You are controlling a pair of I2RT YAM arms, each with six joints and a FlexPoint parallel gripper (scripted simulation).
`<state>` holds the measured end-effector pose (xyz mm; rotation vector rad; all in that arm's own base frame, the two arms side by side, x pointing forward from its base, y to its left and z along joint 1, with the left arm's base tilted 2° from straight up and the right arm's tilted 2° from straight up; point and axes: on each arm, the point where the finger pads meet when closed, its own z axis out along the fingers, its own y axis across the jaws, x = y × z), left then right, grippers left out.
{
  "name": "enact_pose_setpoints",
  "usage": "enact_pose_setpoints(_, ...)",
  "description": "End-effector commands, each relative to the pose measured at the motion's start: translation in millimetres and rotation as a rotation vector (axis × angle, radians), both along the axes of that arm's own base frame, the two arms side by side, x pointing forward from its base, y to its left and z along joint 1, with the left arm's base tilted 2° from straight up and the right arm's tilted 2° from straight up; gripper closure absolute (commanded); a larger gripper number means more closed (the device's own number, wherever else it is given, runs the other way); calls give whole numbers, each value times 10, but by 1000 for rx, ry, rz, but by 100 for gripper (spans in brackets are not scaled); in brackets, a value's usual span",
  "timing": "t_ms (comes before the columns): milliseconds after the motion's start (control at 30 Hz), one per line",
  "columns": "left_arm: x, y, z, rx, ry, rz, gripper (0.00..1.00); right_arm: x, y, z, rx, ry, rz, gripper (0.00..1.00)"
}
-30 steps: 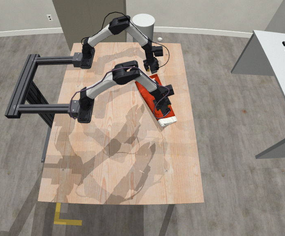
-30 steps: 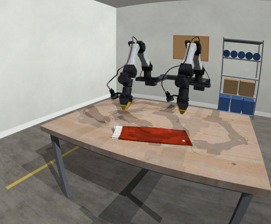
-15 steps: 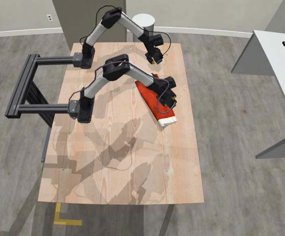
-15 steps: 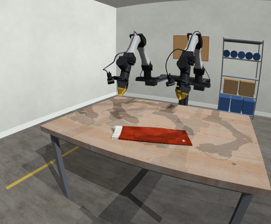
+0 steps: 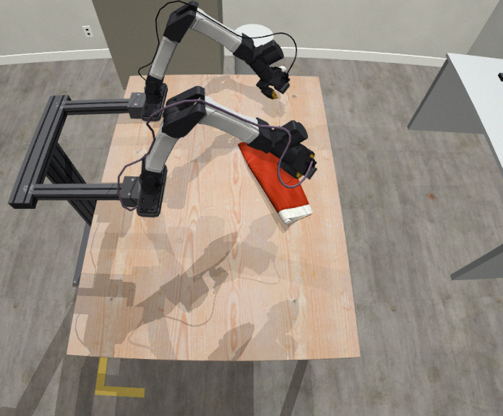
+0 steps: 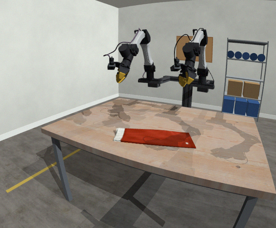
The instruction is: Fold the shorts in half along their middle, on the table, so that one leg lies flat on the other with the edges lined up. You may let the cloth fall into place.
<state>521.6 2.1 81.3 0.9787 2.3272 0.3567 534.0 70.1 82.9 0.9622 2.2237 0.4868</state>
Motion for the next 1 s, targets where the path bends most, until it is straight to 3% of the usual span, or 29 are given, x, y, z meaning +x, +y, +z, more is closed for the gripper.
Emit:
enact_pose_setpoints(0,88,0,593,-66,-171,66,45,50,-38,543,-46,-149,69,45)
enact_pose_setpoints(100,79,-16,615,-77,-179,73,45,48,-46,634,-57,-170,78,45)
enact_pose_setpoints(567,-183,-17,1562,-250,-412,201,45,-265,-245,1541,-250,-378,188,45)
enact_pose_setpoints(767,-298,-12,1755,-307,-458,230,45,-404,-305,1717,-312,-411,216,45)
enact_pose_setpoints(967,-477,-5,2160,-397,-570,272,45,-590,-384,2159,-416,-529,243,45)
